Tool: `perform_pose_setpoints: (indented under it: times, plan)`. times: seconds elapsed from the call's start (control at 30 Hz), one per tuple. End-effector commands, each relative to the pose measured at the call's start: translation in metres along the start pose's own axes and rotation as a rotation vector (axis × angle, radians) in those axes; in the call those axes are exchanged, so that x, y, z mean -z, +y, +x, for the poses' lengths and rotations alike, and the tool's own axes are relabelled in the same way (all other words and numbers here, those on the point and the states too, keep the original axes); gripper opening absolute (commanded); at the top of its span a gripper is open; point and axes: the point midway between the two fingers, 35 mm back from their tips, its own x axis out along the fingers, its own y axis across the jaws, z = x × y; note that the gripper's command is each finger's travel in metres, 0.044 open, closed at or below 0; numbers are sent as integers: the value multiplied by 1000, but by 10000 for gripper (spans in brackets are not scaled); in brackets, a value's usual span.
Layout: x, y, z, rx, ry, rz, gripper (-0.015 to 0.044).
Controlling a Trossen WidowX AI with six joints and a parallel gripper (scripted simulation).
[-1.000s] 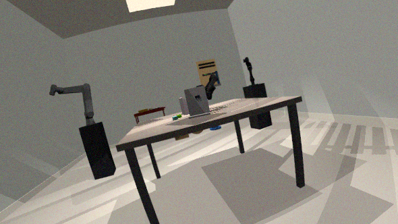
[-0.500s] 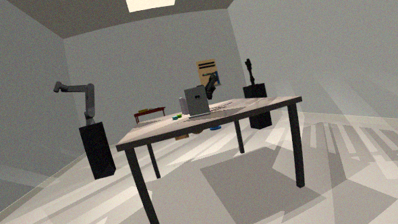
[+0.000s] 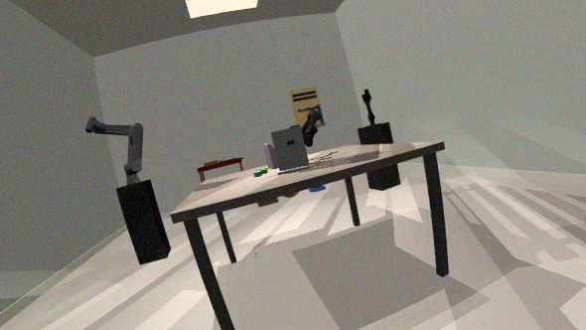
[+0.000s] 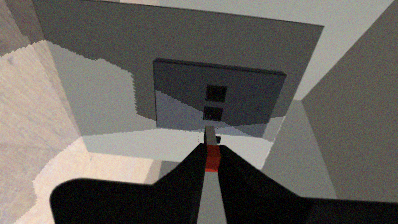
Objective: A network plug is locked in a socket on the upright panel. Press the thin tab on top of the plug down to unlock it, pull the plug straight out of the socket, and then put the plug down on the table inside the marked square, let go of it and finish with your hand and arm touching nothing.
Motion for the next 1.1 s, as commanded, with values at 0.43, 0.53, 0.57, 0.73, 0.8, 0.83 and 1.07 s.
perform_pose_setpoints:
  times: [0.43, 0.53, 0.57, 0.73, 0.8, 0.83, 1.07]
  plan:
    - [2, 0, -9, 1, 3, 4, 0]
    - [3, 0, -11, 1, 3, 4, 0]
    - [3, 0, -11, 1, 3, 4, 0]
    - [3, 0, -14, 1, 3, 4, 0]
    - [3, 0, -15, 1, 3, 4, 0]
    - [3, 0, -15, 1, 3, 4, 0]
    - [3, 0, -16, -1, 1, 0, 0]
